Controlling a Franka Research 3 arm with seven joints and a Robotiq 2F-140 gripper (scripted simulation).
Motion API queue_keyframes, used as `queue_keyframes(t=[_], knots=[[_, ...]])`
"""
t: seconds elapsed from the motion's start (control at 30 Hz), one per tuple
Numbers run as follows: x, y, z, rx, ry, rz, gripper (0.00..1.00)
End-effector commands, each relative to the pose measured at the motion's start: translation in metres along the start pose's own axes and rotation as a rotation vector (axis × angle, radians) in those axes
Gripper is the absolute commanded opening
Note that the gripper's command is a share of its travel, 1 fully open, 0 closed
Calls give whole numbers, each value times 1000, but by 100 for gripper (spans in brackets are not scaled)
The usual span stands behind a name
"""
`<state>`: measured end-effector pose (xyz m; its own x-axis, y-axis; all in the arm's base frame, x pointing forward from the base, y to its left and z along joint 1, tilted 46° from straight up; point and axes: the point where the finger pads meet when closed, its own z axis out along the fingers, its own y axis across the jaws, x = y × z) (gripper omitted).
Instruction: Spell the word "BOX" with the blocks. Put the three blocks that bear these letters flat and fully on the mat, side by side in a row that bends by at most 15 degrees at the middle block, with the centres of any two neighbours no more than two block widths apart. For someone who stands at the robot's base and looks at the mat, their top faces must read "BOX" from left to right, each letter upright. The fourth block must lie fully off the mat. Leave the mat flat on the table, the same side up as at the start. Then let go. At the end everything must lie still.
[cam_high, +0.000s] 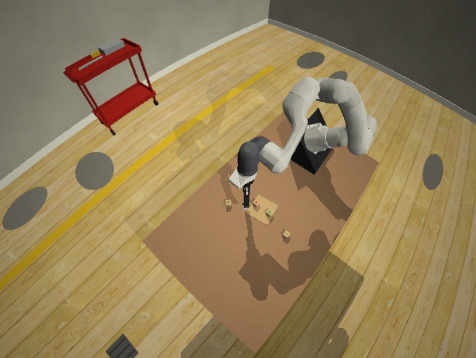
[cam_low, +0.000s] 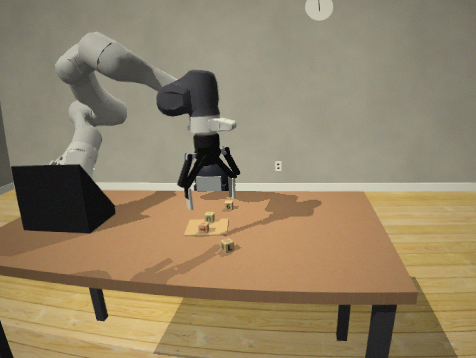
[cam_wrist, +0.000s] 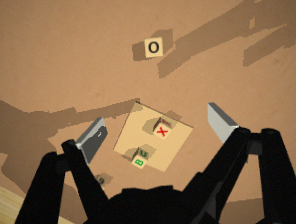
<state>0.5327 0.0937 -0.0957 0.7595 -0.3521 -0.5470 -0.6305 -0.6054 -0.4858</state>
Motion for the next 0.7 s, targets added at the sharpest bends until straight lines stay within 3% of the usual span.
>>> queue_keyframes(t=[0.0, 0.67], knots=[[5, -3, -1, 11, 0, 139, 100], [25, -1, -1, 13, 0, 447, 100]])
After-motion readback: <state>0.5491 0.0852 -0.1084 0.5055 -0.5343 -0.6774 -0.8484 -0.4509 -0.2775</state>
